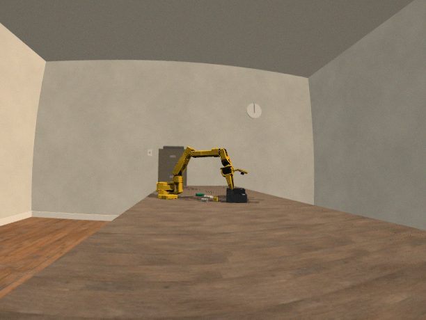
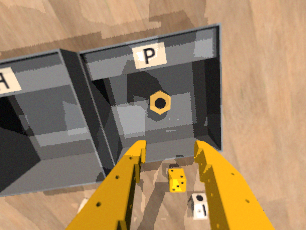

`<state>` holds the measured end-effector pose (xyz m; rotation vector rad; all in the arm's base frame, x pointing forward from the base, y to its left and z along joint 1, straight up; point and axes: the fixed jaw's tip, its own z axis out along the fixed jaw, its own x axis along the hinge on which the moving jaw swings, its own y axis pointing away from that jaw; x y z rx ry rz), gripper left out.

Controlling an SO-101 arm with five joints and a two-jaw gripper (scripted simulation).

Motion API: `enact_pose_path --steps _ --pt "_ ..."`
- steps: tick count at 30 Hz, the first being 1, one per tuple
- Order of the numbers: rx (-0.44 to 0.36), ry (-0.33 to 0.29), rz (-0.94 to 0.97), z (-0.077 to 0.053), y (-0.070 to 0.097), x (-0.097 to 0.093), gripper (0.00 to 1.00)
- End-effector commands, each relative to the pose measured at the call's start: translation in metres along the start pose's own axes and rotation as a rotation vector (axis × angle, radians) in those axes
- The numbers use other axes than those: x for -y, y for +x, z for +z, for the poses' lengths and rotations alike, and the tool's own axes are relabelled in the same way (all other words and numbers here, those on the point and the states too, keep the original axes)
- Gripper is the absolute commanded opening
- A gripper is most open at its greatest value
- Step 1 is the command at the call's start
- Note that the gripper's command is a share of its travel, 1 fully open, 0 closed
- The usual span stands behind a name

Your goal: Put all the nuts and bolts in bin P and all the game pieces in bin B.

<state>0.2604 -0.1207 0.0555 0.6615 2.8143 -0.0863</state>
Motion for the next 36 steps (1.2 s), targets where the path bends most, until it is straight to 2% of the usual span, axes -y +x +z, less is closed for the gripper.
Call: enact_pose_path --steps 1,26,36 --pt "0.081 0.001 0.017 -0.022 -0.012 0.003 0.17" --pt "0.079 0.001 0.017 -0.024 -0.011 0.003 0.17" --pt "0.012 0.007 -0.006 -0.025 0.005 0.009 0.19"
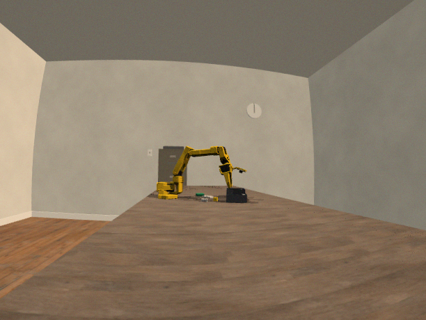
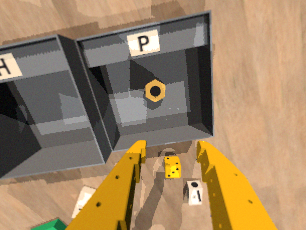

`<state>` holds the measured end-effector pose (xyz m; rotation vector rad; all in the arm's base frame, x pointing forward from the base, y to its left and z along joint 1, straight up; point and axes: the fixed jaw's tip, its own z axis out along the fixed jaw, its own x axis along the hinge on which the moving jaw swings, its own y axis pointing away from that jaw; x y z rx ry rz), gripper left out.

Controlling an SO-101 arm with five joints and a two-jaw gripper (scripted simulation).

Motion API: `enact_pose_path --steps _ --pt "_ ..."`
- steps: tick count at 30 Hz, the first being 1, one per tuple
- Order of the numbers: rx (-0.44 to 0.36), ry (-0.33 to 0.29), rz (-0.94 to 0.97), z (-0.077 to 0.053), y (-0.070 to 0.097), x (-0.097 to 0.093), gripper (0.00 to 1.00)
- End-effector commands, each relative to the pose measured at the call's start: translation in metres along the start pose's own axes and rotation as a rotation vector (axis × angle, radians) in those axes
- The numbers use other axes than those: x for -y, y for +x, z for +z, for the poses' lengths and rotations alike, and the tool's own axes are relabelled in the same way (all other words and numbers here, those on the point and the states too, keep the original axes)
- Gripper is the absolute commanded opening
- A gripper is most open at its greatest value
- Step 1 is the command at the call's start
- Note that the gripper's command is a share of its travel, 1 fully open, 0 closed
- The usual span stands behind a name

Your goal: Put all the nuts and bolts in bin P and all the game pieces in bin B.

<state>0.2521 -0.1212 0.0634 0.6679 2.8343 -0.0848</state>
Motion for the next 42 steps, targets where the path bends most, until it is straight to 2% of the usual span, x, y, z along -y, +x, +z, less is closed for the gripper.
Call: enact_pose_path --steps 1,9,13,38,39,42 --pt "0.018 0.005 -0.012 -0.015 0.004 0.006 0.19" --pt "-0.106 0.003 -0.054 -0.017 0.036 0.015 0.22" --pt "-0.146 -0.001 -0.067 -0.018 0.047 0.017 0.22" --pt "-0.161 -0.003 -0.072 -0.018 0.051 0.018 0.23" --pt "-0.201 -0.01 -0.089 -0.017 0.057 0.017 0.23" --pt "-0.201 -0.01 -0.089 -0.017 0.057 0.017 0.23"
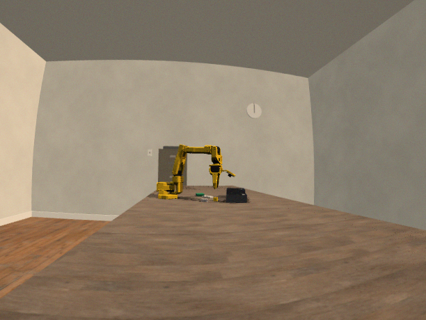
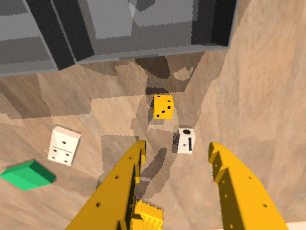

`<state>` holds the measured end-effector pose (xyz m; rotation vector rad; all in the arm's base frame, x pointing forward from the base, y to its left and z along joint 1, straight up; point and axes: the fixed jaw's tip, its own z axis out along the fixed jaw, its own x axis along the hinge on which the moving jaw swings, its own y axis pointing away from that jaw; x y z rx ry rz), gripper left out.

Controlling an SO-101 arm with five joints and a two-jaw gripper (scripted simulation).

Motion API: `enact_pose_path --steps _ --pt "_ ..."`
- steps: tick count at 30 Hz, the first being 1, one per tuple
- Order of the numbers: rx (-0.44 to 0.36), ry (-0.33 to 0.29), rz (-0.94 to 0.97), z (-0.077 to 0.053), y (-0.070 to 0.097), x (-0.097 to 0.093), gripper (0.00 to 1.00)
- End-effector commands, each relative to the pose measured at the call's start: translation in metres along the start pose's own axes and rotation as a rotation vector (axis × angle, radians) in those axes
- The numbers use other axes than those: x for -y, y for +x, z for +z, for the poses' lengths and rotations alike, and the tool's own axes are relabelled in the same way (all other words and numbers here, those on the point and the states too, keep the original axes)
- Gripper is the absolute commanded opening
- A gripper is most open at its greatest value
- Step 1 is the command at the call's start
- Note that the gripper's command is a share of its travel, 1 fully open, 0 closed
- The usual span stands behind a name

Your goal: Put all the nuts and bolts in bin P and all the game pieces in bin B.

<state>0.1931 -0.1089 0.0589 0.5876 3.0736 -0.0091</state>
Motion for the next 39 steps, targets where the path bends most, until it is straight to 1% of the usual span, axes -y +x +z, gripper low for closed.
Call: enact_pose_path --steps 1,16,24,30,39 --pt "0.021 0.003 -0.004 -0.008 0.001 0.002 0.23" --pt "0.021 0.003 -0.004 -0.008 0.001 0.002 0.23" --pt "0.021 0.003 -0.004 -0.005 0.001 0.002 0.23" --pt "0.021 0.003 -0.004 0.003 0.0 0.002 0.23" --pt "0.021 0.003 -0.004 0.02 -0.002 0.002 0.23"
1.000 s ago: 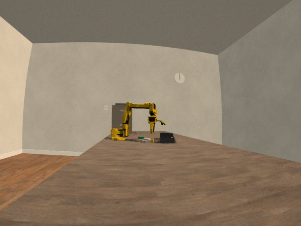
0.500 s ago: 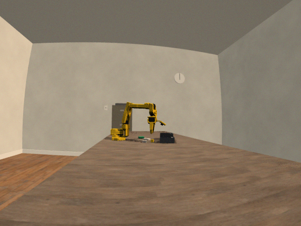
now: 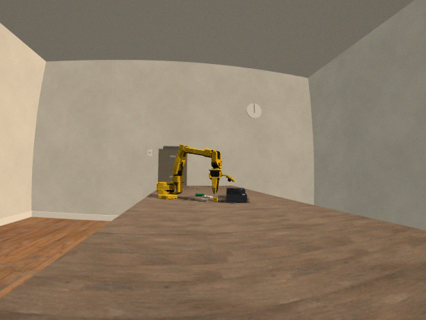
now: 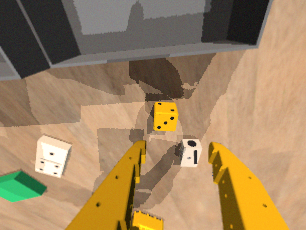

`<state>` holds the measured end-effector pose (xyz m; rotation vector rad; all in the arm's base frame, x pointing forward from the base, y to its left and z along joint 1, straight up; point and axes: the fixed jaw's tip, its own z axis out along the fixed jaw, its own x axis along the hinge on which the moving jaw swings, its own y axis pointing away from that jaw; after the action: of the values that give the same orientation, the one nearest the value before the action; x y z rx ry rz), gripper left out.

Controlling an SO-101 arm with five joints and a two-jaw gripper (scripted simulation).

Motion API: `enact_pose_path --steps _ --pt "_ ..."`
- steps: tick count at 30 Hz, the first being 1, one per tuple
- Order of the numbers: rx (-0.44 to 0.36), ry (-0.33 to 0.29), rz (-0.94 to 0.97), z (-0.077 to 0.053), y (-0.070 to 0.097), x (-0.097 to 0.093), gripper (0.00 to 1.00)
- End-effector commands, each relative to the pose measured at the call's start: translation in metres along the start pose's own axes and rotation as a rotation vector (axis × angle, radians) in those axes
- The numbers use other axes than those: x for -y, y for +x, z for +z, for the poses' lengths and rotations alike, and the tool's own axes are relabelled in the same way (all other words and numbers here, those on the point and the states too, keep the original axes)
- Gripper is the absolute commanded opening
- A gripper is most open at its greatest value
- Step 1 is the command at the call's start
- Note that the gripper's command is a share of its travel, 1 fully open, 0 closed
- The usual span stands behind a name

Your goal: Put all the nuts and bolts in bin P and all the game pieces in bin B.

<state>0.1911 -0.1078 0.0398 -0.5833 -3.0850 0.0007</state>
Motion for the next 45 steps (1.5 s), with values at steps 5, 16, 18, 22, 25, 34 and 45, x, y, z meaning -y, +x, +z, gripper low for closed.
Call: enact_pose_path --steps 5,16,18,22,25,34,45 --pt "0.036 0.006 0.0 0.007 -0.004 0.003 0.23" --pt "0.036 0.006 0.0 0.021 -0.003 0.003 0.23" --pt "0.036 0.006 0.0 0.022 -0.003 0.002 0.23" --pt "0.036 0.006 0.0 0.023 -0.003 0.002 0.23" --pt "0.036 0.006 0.0 0.023 -0.003 0.002 0.23" --pt "0.024 0.003 0.0 0.03 -0.003 0.002 0.23" --pt "0.024 0.003 0.0 0.03 -0.003 0.002 0.23"
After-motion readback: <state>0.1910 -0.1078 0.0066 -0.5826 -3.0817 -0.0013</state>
